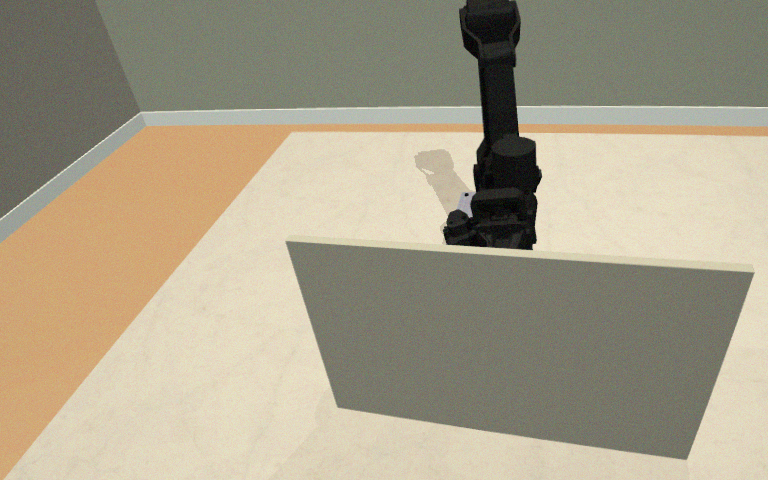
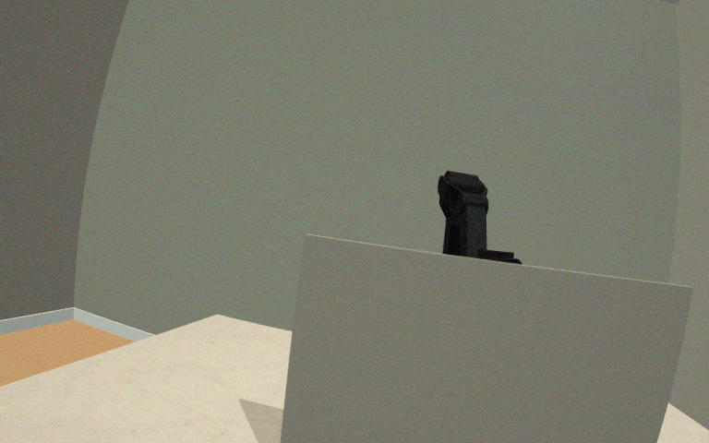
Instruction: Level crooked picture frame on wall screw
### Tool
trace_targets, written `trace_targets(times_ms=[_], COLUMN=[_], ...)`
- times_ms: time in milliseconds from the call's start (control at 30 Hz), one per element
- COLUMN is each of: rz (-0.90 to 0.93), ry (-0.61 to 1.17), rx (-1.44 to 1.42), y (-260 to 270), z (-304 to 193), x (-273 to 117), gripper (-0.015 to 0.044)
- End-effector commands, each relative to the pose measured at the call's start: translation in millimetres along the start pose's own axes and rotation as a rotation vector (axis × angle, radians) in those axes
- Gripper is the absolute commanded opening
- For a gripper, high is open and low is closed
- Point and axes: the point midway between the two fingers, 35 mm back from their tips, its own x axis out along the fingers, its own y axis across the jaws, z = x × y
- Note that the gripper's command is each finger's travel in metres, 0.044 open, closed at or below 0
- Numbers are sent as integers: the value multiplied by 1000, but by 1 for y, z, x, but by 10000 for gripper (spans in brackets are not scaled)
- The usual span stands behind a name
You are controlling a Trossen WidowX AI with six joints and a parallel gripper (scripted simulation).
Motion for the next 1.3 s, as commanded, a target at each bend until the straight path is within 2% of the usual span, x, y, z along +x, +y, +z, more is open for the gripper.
trace_targets(times_ms=[0,1067,1133,1267], rz=[2,2,2,2], ry=[3,3,3,3], rx=[5,5,5,5], y=[1,1,1,1], z=[-1,-1,-1,-1], x=[0,0,0,0], gripper=[260,53,1,0])
